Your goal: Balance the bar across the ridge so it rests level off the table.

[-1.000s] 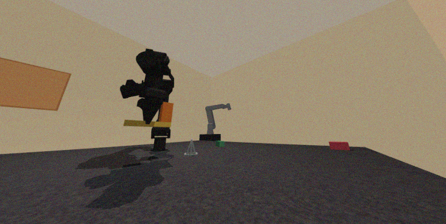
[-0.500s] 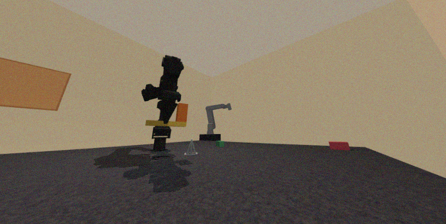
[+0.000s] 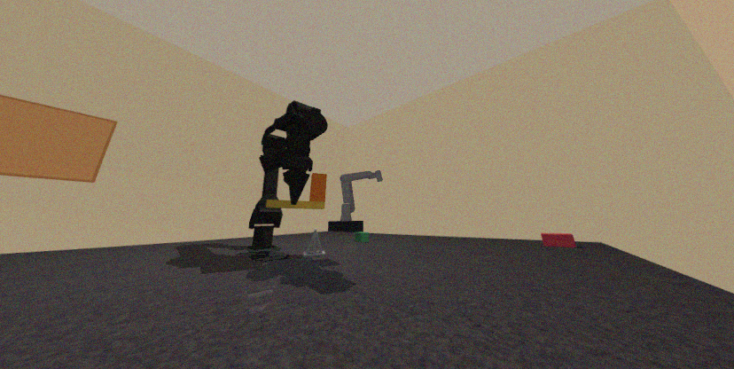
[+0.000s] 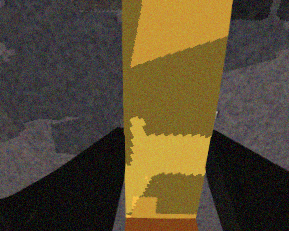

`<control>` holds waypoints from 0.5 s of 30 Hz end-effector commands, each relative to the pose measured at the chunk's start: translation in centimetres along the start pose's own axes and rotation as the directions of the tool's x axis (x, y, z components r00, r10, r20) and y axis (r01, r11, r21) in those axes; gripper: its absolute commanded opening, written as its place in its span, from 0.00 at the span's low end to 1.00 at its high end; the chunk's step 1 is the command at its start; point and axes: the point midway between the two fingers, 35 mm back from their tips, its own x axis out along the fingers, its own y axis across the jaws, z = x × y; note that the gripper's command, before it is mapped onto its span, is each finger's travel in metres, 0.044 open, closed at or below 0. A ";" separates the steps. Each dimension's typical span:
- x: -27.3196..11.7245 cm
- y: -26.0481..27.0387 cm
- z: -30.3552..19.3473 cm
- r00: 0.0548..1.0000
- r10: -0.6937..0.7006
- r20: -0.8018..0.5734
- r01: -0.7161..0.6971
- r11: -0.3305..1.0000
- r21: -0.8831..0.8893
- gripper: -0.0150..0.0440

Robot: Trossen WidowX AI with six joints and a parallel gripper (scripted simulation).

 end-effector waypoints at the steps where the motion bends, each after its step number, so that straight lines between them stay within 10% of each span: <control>1: 0.0 -1.3 -1.1 1.000 -0.005 -0.001 0.005 0.999 0.053 0.25; 15: 0.3 -3.9 -2.8 1.000 -0.007 -0.003 0.007 0.990 0.140 0.25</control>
